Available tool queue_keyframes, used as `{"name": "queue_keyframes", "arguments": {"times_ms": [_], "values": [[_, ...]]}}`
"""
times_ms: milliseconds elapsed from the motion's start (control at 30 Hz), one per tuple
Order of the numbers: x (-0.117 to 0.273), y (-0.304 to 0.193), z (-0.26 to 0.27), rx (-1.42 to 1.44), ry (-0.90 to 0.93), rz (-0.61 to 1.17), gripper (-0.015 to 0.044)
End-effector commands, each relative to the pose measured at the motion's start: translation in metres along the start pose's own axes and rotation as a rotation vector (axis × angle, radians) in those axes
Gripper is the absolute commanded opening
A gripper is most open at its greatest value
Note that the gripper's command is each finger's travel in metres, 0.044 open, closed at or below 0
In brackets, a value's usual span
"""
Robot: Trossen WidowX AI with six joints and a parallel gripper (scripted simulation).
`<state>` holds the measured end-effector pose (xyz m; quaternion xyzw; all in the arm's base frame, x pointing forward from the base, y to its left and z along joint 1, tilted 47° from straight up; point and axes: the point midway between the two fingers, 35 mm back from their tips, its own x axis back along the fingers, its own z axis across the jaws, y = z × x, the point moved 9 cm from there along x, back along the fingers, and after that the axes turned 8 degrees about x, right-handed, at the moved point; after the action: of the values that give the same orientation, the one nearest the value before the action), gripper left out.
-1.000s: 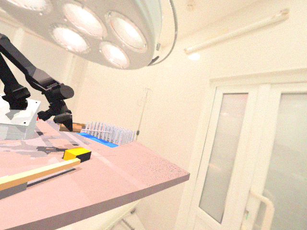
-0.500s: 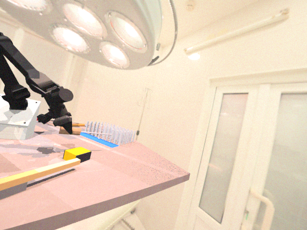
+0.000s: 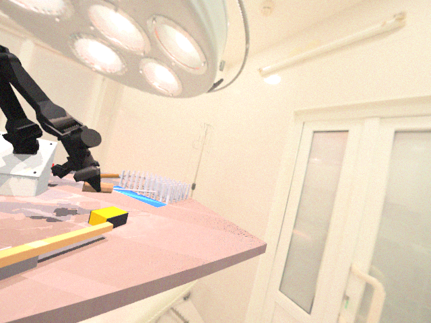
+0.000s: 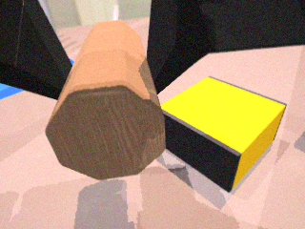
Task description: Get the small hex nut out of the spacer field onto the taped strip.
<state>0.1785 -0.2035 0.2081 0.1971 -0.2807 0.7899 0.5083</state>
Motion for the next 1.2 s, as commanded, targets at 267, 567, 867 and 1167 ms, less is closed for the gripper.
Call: {"name": "queue_keyframes", "arguments": {"times_ms": [267,567,867,1167], "values": [[-0.008,0.005,-0.001,0.006,0.0,0.01,0.0],[-0.015,0.01,-0.001,0.006,0.001,0.01,0.0],[-0.021,0.015,-0.002,0.006,0.002,0.01,0.0],[-0.027,0.02,-0.003,0.007,0.003,0.01,0.0]]}}
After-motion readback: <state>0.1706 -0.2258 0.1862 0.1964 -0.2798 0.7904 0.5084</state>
